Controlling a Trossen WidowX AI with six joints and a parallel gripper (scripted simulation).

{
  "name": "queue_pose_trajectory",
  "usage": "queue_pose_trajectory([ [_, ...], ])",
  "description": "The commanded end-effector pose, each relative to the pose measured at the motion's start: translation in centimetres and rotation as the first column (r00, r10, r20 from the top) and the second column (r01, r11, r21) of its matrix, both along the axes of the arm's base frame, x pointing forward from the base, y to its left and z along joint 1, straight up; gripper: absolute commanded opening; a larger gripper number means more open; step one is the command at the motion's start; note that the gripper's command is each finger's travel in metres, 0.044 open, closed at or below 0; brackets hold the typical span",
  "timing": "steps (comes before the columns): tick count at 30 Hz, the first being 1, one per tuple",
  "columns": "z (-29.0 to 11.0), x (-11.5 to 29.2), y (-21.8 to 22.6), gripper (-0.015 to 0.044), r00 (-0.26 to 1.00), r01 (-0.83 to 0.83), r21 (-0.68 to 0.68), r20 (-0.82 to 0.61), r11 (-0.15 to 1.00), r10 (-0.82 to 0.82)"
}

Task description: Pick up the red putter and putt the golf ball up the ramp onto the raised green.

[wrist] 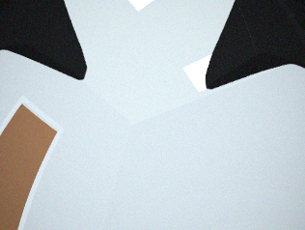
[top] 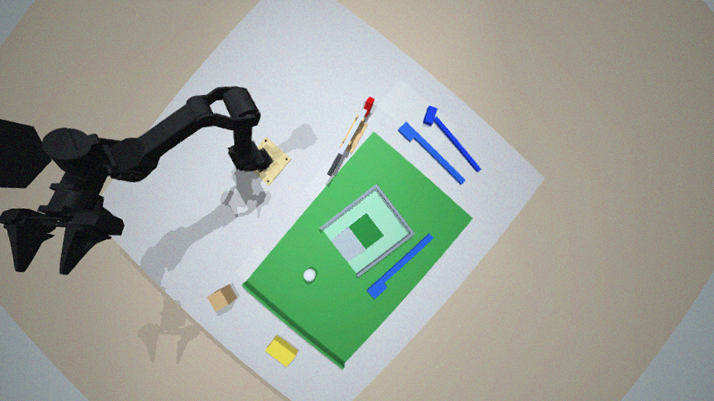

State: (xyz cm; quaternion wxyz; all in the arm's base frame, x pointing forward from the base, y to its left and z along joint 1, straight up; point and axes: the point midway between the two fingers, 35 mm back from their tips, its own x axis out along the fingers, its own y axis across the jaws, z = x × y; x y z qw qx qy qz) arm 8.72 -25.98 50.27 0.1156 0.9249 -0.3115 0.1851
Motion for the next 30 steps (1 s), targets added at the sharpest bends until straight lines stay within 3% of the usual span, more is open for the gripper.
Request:
queue_pose_trajectory([
  [1,-0.1,0.2,-0.1,0.0426,1.000,-0.008,0.010,0.005,1.000,0.008],
  [8,-3.4,7.1,-1.5,0.0440,0.955,-0.291,0.370,0.175,0.883,0.241],
  [17,-9.2,18.2,2.1,0.0440,0.848,-0.509,0.736,0.339,0.446,0.407],
  [23,-13.9,24.4,7.9,0.0440,0.810,-0.460,0.883,0.375,0.094,0.451],
  [30,-19.4,28.7,16.7,0.0440,0.809,-0.234,0.942,0.325,-0.239,0.491],
])
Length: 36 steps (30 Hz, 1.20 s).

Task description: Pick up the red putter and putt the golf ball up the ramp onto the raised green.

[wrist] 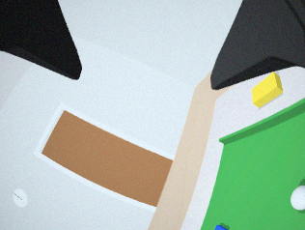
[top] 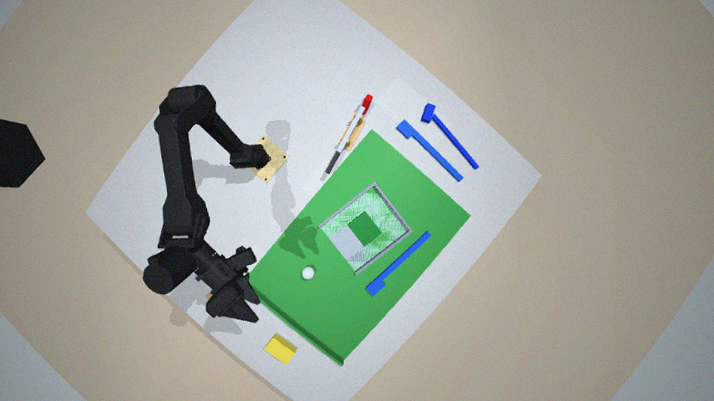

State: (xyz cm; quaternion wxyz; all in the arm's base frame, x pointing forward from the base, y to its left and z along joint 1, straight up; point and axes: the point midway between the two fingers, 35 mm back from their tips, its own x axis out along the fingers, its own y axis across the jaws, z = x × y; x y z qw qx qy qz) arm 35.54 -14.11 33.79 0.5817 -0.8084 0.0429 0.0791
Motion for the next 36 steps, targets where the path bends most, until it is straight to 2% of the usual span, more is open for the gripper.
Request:
queue_pose_trajectory([
  [1,-3.8,2.2,6.3,0.0440,0.979,-0.094,0.185,-0.162,0.978,0.125],
  [6,-7.7,2.5,13.4,0.0440,0.904,-0.148,0.328,-0.339,0.933,0.262],
  [10,-10.8,1.3,19.1,0.0440,0.802,-0.158,0.405,-0.480,0.900,0.357],
  [17,-15.1,-2.6,26.0,0.0440,0.617,-0.132,0.420,-0.674,0.898,0.406],
  [23,-18.7,-9.4,31.4,0.0440,0.328,-0.082,0.372,-0.866,0.925,0.377],
  [26,-20.2,-13.8,33.0,0.0440,0.167,-0.077,0.289,-0.940,0.954,0.298],
  [28,-20.6,-15.7,33.5,0.0440,0.103,-0.083,0.242,-0.963,0.967,0.250],
  [36,-20.7,-16.1,33.0,0.0440,0.095,-0.084,0.235,-0.965,0.968,0.243],
])
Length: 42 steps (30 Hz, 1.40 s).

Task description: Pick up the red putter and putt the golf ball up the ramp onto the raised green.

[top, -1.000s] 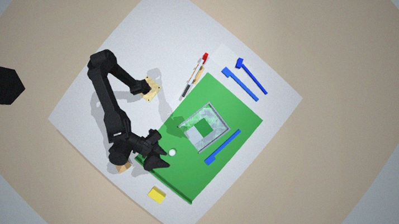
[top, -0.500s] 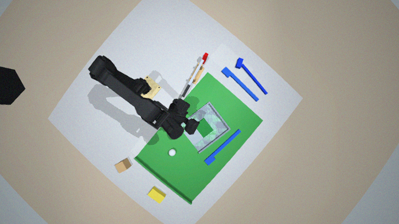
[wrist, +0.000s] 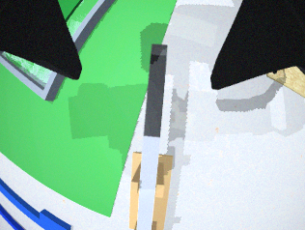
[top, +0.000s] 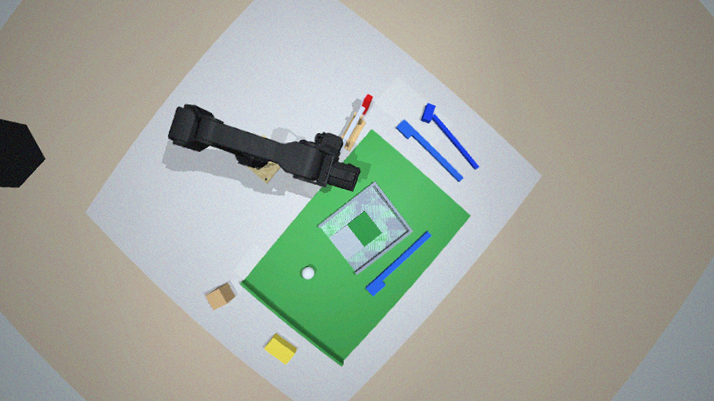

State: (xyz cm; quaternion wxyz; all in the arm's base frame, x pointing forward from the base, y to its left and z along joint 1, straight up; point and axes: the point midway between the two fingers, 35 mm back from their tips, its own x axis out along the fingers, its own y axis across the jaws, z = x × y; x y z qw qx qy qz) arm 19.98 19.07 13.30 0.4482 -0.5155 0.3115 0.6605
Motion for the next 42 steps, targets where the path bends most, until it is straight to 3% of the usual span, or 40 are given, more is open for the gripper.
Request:
queue_pose_trajectory([
  [1,-0.2,-0.5,-0.1,0.0440,1.000,0.002,-0.022,-0.019,1.000,-0.002],
  [19,-4.7,-0.5,-0.1,0.0440,1.000,0.002,-0.022,-0.019,1.000,-0.002],
  [42,-7.2,-0.5,-0.1,0.0440,1.000,0.002,-0.022,-0.019,1.000,-0.002],
])
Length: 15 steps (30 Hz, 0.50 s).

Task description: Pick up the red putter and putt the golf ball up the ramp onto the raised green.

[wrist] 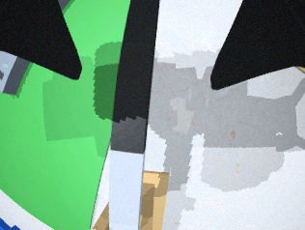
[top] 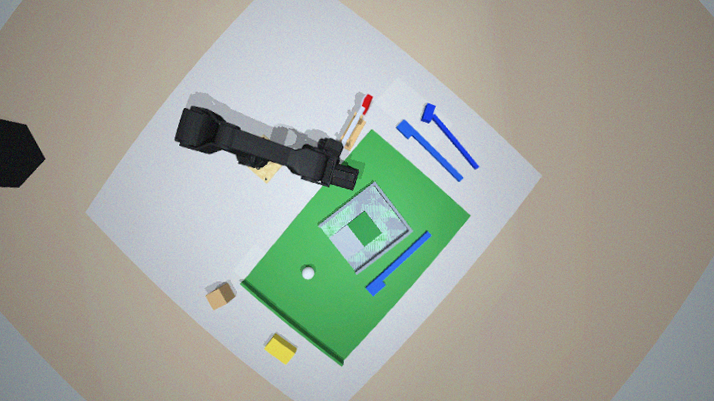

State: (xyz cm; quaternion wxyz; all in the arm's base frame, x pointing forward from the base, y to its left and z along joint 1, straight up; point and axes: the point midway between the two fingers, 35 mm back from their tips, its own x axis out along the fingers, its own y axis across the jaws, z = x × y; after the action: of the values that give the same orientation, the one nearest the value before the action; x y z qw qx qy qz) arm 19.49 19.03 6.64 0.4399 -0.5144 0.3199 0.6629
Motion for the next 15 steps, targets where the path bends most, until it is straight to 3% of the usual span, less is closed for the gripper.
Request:
queue_pose_trajectory([
  [1,-0.54,0.01,-0.04,0.0440,1.000,0.006,-0.005,-0.003,1.000,-0.006],
  [2,-0.54,0.01,-0.04,0.0440,1.000,0.006,-0.005,-0.003,1.000,-0.006],
  [15,-0.19,-0.02,-0.01,0.0099,1.000,0.000,-0.001,-0.001,1.000,0.000],
])
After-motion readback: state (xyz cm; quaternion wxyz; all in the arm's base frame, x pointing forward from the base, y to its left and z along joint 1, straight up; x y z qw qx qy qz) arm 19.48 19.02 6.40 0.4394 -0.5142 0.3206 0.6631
